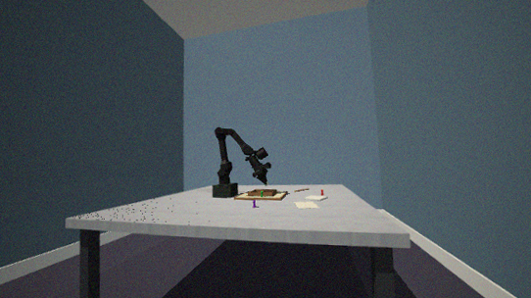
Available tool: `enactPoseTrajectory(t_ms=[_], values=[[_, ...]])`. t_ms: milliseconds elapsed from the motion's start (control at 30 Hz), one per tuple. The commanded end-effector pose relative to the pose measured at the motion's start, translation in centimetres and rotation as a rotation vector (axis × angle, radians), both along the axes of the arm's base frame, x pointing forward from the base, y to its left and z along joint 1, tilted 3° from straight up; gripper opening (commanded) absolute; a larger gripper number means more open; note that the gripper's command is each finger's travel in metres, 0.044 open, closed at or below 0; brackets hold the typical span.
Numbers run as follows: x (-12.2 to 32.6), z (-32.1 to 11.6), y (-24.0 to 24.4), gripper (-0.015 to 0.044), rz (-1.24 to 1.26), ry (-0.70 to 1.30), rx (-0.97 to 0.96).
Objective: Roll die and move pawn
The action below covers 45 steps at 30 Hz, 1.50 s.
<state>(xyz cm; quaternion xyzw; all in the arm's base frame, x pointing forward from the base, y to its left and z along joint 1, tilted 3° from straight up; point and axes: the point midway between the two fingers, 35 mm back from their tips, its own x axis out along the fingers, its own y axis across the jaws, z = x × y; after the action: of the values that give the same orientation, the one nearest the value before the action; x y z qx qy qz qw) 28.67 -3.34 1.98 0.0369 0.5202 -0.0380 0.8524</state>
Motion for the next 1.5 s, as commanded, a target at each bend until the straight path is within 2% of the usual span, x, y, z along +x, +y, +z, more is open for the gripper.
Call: enactPoseTrajectory(t_ms=[0, 233, 433, 800, 1467], values=[[0.0, 0.0, 0.0, 0.0000, -0.006, -0.163, -0.013], [-0.1, -0.1, 0.0, 0.0000, -0.009, -0.348, -0.034], [0.0, -0.4, 0.0, 0.0000, -0.009, -0.348, -0.034], [-3.4, 4.6, 0.5, 0.0000, -0.009, -0.346, -0.033], [-3.5, 4.4, 0.5, 0.0000, -0.006, -0.340, -0.035]])
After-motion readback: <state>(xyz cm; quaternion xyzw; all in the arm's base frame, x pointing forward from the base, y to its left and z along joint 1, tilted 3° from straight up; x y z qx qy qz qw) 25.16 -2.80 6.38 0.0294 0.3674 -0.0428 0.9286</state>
